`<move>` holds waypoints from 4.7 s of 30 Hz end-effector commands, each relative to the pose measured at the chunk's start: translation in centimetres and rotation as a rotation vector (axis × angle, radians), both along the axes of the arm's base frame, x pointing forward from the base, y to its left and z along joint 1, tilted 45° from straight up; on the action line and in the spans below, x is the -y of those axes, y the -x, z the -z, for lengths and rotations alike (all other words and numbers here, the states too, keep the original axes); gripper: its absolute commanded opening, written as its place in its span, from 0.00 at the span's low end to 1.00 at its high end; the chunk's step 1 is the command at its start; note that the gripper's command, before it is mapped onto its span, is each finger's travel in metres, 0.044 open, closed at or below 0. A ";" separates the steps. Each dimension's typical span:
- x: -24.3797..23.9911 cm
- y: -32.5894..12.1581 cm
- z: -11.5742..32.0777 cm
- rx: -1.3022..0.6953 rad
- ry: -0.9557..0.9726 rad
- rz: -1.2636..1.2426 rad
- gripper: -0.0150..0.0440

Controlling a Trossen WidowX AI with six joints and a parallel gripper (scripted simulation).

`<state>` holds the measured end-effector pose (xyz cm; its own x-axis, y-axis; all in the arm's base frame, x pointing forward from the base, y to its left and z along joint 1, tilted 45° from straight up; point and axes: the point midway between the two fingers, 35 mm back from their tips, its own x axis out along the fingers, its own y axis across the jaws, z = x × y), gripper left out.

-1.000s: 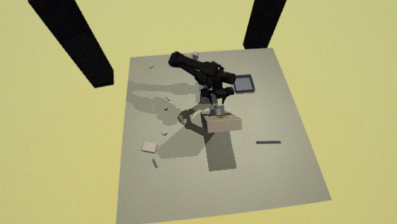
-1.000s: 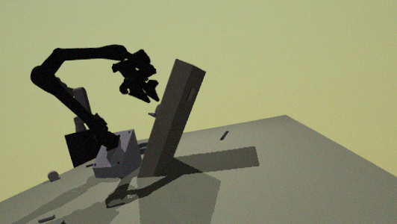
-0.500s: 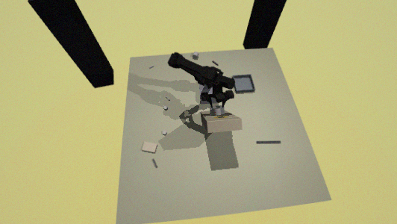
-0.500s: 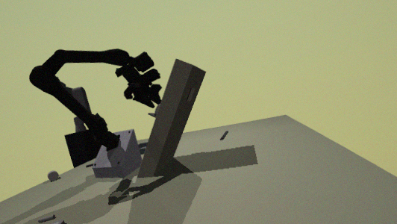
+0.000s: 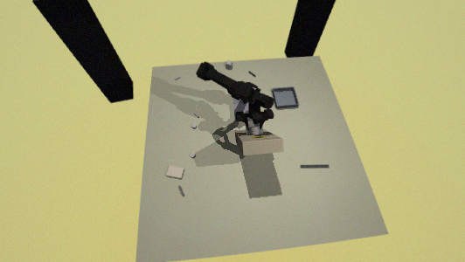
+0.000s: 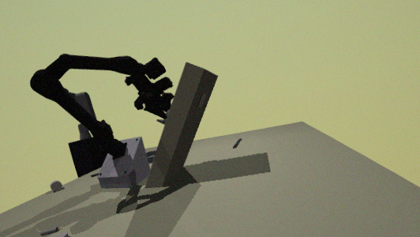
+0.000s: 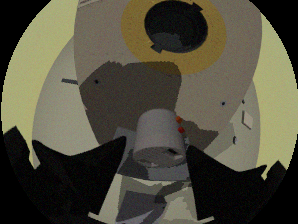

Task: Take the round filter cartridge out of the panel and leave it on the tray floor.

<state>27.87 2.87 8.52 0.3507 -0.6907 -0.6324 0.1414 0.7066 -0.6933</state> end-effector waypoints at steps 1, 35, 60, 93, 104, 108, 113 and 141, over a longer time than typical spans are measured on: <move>0.0 0.0 0.0 0.001 -0.001 0.000 0.70; -4.4 -0.7 -4.0 -0.005 -0.009 -0.003 0.25; -12.0 -0.5 -1.5 -0.001 -0.007 -0.002 0.25; -23.3 10.8 13.4 -0.774 -0.198 -0.822 0.25; -23.6 12.7 15.0 -0.816 -0.213 -0.875 0.25; -23.7 15.7 17.2 -0.879 -0.234 -0.949 0.25; -23.3 19.4 19.6 -0.961 -0.257 -1.040 0.25; -17.3 29.8 26.6 -1.217 -0.309 -1.290 0.25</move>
<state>-1.54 21.24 -17.11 -0.1882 -0.1974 -0.9621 -0.9819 0.0580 0.1802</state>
